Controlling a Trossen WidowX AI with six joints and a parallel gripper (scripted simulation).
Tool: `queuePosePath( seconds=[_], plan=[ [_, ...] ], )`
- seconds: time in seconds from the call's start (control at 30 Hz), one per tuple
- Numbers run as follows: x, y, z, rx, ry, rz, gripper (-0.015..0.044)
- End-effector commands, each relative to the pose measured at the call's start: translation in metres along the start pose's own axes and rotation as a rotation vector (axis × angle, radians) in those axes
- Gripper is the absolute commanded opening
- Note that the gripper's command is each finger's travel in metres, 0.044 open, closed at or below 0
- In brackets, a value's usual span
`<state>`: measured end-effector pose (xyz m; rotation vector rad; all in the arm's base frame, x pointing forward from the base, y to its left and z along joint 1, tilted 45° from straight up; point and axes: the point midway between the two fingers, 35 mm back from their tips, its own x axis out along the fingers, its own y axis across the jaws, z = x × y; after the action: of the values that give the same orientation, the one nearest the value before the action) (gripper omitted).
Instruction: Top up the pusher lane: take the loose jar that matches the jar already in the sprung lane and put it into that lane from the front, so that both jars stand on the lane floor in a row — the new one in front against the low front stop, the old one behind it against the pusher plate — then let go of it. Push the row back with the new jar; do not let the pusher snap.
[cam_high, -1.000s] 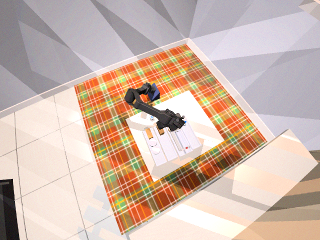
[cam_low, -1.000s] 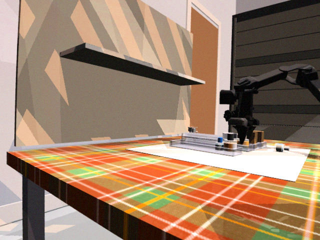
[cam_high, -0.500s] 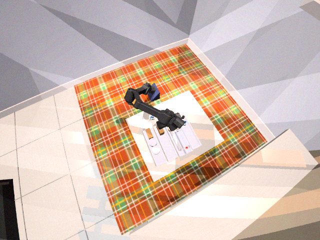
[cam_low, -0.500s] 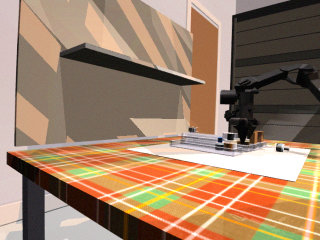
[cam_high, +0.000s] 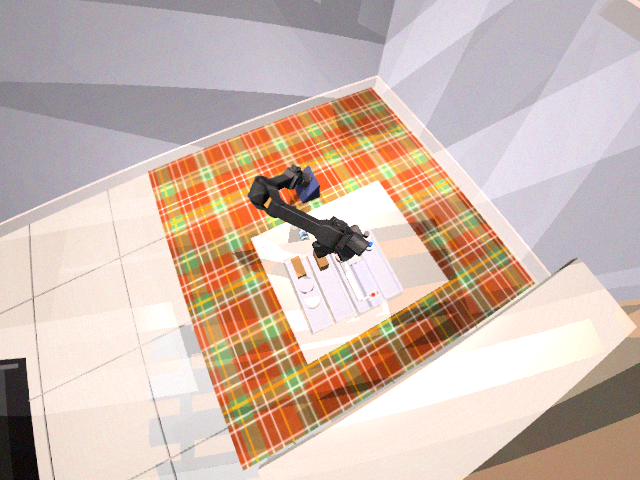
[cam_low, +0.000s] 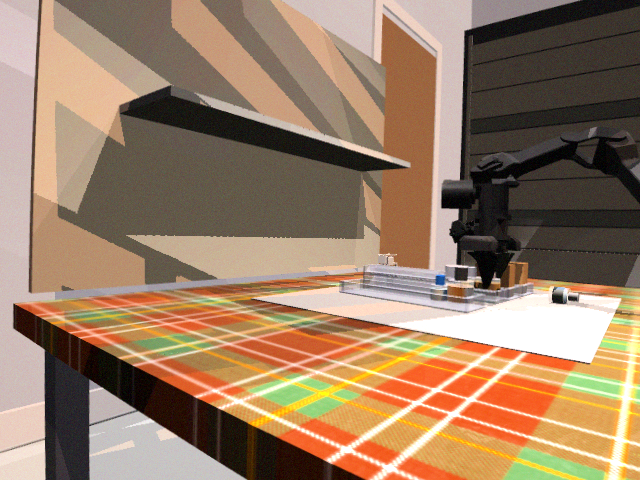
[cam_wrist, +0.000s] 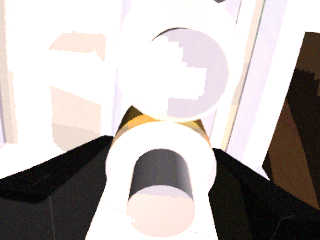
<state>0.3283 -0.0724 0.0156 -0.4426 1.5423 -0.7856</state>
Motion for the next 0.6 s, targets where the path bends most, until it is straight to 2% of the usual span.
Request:
queuePosePath(
  seconds=[0.0, 0.57],
  plan=[
    [0.0005, -0.0017, 0.0013, 0.011, -0.008, -0.007, 0.0],
    [0.0004, -0.0009, -0.0023, 0.011, -0.008, -0.007, 0.0]
  ],
)
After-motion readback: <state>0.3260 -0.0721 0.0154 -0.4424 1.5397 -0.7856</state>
